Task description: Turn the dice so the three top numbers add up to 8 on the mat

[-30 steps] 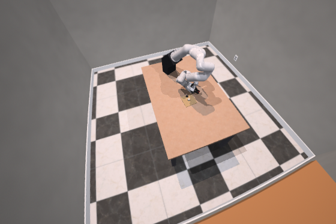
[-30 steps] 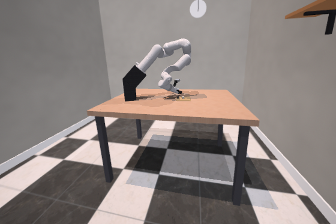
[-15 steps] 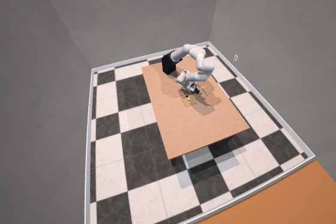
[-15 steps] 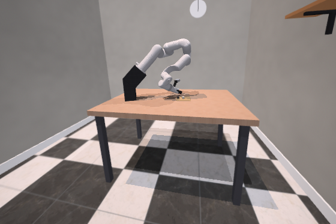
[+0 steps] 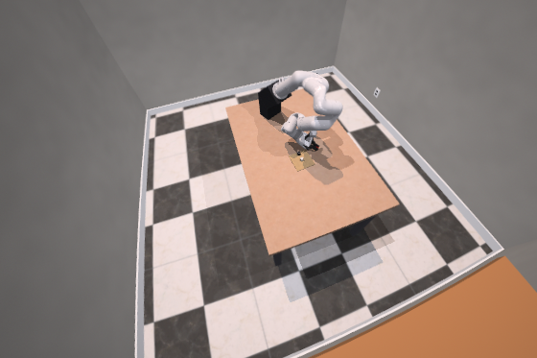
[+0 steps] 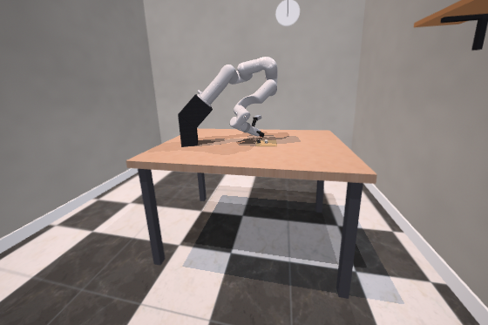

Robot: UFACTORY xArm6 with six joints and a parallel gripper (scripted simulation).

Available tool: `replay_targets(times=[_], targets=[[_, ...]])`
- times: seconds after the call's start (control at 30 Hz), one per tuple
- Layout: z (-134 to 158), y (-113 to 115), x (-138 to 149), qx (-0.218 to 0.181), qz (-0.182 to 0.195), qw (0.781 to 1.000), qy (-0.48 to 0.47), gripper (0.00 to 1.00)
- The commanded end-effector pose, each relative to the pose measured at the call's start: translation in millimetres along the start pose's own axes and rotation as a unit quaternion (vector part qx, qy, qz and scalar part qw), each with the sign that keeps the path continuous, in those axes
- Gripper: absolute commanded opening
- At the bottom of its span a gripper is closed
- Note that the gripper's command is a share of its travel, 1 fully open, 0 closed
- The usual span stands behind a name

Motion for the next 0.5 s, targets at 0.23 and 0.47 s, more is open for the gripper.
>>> replay_targets(times=[0.23, 0.47], targets=[[4.9, -2.6, -0.2, 0.000, 0.000, 1.000, 0.000, 0.15], [5.3, -2.8, -0.2, 0.000, 0.000, 1.000, 0.000, 0.15]])
Point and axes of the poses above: the point where the finger pads meet when closed, its own y axis back along the fingers, its own x axis across the jaws, z = x × y, the point moved 1 cm from there along y, back along the fingers, and after that the axes turned 3 degrees about y, right-handed, at the moved point
